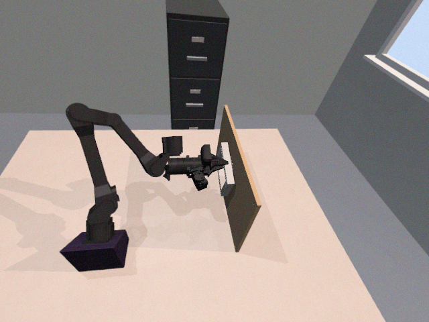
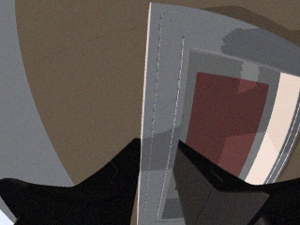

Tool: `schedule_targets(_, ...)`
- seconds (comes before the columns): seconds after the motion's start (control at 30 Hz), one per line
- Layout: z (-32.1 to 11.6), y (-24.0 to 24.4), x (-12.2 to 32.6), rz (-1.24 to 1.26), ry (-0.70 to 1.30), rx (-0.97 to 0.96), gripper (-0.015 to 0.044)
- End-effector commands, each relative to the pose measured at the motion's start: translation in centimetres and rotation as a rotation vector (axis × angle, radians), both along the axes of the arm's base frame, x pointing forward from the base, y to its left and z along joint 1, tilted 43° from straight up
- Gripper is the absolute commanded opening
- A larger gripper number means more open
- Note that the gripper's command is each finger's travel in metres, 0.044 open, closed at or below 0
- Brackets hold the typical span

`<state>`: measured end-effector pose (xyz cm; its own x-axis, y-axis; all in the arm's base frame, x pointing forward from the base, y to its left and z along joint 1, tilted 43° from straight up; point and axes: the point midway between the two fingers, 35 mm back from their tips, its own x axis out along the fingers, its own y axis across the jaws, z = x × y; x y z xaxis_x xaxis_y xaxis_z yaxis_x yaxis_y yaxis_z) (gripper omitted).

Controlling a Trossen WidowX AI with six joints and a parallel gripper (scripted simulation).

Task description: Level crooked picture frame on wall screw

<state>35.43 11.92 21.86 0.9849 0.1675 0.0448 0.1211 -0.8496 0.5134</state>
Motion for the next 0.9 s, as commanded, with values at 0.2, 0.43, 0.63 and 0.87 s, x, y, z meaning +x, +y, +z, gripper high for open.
schedule_targets(0.2, 0.02, 0.04, -0.01, -0.002, -0.011, -0.059, 0.0)
schedule_targets(0.43, 0.04, 0.03, -0.01, -0.004, -0.018, -0.1, 0.0)
schedule_targets(0.63, 0.05, 0.03, -0.01, -0.005, -0.022, -0.126, 0.0)
schedule_targets(0.87, 0.06, 0.03, -0.02, -0.007, -0.029, -0.165, 0.0)
